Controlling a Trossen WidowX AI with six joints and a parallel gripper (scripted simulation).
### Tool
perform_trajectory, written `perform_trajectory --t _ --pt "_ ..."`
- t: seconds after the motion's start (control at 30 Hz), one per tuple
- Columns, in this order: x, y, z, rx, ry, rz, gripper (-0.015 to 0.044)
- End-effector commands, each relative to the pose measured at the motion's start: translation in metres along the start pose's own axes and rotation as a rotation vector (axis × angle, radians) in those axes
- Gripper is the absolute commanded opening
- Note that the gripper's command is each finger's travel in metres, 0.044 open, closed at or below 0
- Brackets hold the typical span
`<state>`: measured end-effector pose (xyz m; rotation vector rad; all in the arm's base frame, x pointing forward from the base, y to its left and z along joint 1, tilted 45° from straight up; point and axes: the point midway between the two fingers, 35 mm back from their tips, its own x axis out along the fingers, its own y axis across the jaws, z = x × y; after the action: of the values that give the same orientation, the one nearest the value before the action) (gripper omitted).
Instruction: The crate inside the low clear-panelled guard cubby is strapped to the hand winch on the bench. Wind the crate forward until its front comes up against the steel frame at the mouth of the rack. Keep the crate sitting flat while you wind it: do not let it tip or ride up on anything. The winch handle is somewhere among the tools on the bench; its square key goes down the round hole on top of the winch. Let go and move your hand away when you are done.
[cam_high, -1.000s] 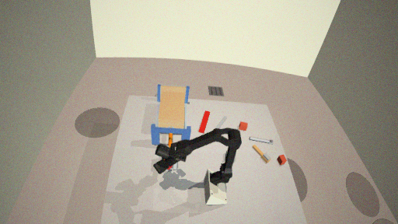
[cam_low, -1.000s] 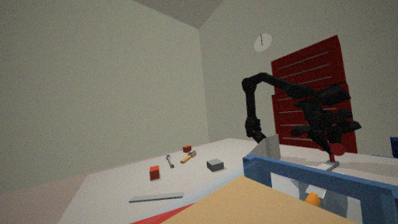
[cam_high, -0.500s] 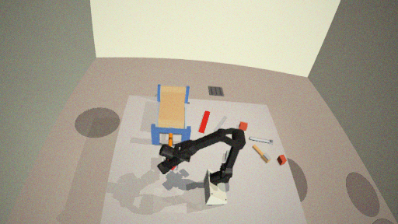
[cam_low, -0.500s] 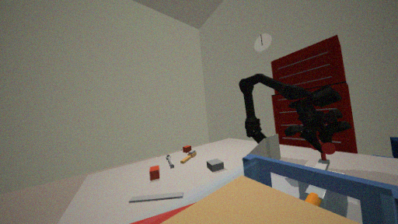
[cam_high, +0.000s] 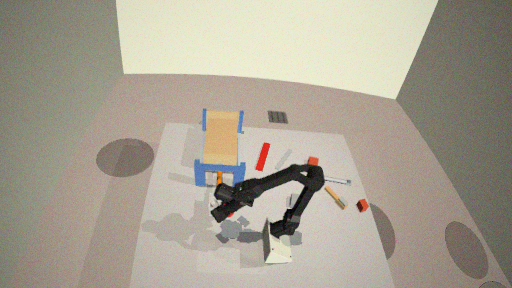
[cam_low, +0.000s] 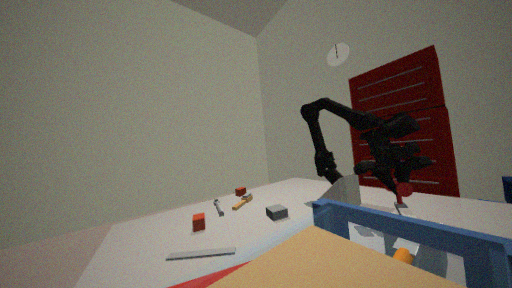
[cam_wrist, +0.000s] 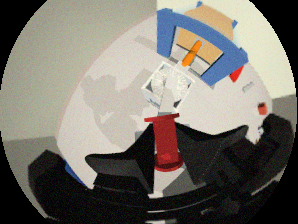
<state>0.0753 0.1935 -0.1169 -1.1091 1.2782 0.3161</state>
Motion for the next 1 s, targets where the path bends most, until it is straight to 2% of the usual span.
perform_trajectory --t 0.0,0.97 --pt "0.000 -0.012 -0.006 -0.010 0.007 -0.026 0.0000" --pt "-0.001 -0.051 -0.007 -0.010 0.008 -0.030 0.0000"
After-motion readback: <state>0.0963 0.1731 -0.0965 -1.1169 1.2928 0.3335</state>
